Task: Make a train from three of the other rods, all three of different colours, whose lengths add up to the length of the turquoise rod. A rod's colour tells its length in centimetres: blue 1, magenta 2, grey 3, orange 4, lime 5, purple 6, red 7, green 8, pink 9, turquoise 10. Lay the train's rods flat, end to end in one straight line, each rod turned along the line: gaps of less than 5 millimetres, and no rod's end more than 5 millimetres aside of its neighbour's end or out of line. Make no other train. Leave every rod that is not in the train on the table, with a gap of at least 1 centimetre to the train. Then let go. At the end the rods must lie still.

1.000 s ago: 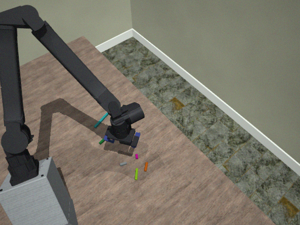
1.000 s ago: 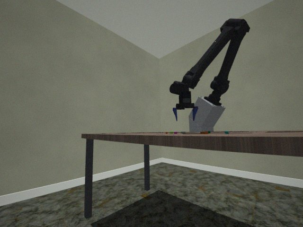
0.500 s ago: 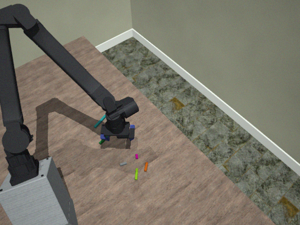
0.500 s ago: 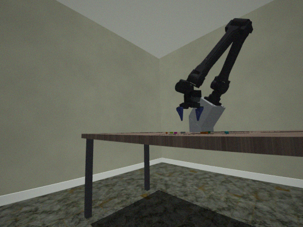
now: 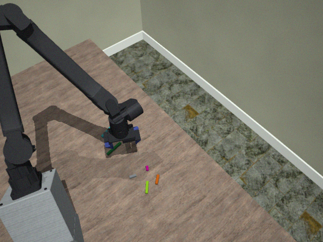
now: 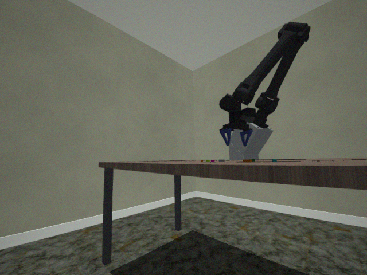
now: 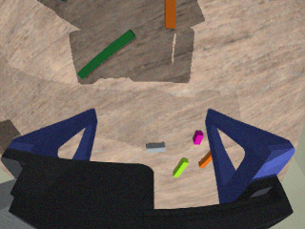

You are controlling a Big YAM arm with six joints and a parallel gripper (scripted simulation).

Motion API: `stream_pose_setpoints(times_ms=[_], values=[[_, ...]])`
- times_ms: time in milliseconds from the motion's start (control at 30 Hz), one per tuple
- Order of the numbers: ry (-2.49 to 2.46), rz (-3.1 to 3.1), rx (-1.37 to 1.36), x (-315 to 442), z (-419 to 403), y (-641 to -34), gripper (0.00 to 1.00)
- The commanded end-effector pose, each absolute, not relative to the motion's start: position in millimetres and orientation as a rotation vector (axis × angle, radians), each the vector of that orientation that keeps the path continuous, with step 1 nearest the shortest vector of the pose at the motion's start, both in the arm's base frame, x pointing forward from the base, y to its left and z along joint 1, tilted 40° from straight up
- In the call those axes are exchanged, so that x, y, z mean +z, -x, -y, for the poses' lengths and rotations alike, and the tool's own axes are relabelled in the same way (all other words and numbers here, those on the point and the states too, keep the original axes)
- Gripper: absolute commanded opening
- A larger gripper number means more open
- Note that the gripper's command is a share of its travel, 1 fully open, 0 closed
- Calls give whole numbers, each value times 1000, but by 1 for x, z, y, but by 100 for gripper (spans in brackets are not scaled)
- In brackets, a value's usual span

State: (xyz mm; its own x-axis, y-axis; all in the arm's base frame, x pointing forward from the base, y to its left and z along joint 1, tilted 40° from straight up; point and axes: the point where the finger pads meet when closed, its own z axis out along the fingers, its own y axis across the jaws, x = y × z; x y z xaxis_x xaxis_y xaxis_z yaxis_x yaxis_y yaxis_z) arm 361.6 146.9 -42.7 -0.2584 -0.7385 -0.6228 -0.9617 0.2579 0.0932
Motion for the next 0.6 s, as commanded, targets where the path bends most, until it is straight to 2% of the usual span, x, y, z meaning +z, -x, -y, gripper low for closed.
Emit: stream_pose_setpoints(times_ms=[0, 567], values=[[1667, -1919, 591, -27, -163, -358, 100], [1816, -1748, 539, -15, -180, -344, 100]])
